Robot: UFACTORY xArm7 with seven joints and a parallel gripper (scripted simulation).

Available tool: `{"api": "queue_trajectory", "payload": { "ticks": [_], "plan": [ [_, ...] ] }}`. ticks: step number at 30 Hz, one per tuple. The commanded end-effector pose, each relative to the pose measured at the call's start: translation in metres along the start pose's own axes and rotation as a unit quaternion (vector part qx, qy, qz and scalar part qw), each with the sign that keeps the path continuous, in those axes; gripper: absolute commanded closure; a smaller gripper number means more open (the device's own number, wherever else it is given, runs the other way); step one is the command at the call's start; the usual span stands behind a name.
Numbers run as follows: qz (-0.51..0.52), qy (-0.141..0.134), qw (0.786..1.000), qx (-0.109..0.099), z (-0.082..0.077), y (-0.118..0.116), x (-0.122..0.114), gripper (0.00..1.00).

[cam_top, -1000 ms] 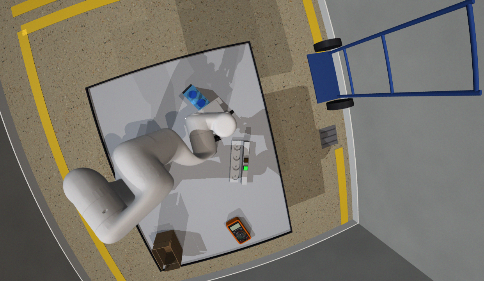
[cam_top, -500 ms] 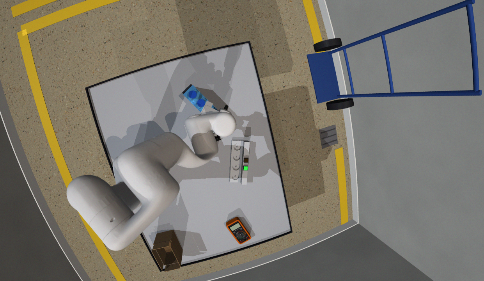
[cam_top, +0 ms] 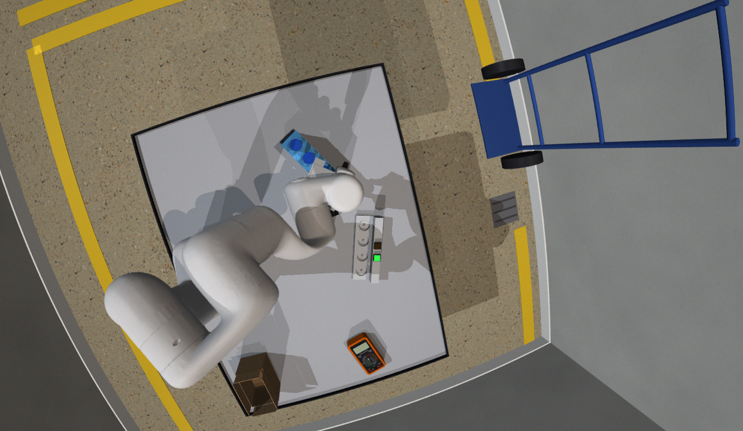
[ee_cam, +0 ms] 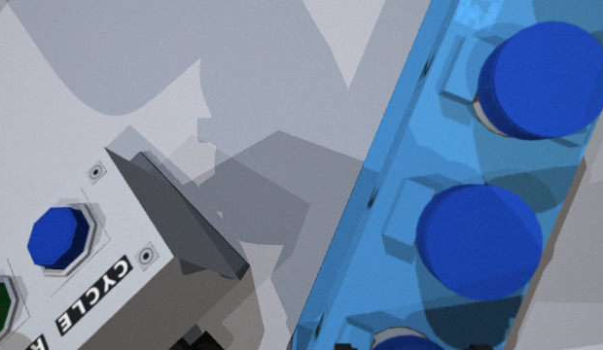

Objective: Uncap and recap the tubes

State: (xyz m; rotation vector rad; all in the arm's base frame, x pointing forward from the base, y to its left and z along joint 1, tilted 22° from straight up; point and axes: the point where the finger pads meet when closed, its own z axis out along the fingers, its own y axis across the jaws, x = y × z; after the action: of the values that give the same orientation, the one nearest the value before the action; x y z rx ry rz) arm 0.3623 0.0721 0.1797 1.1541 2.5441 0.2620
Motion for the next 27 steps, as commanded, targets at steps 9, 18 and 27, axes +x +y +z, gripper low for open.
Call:
{"api": "queue_trajectory", "payload": {
  "ticks": [9,18,27],
  "plan": [
    [0.066,0.000,0.998,-0.002,-0.0006,0.0010,-0.0006,1.00],
    [0.214,0.000,0.977,-0.002,-0.0001,0.0009,-0.0006,1.00],
    [0.327,0.000,0.945,-0.002,0.0003,0.0009,-0.0006,1.00]
  ]
}}
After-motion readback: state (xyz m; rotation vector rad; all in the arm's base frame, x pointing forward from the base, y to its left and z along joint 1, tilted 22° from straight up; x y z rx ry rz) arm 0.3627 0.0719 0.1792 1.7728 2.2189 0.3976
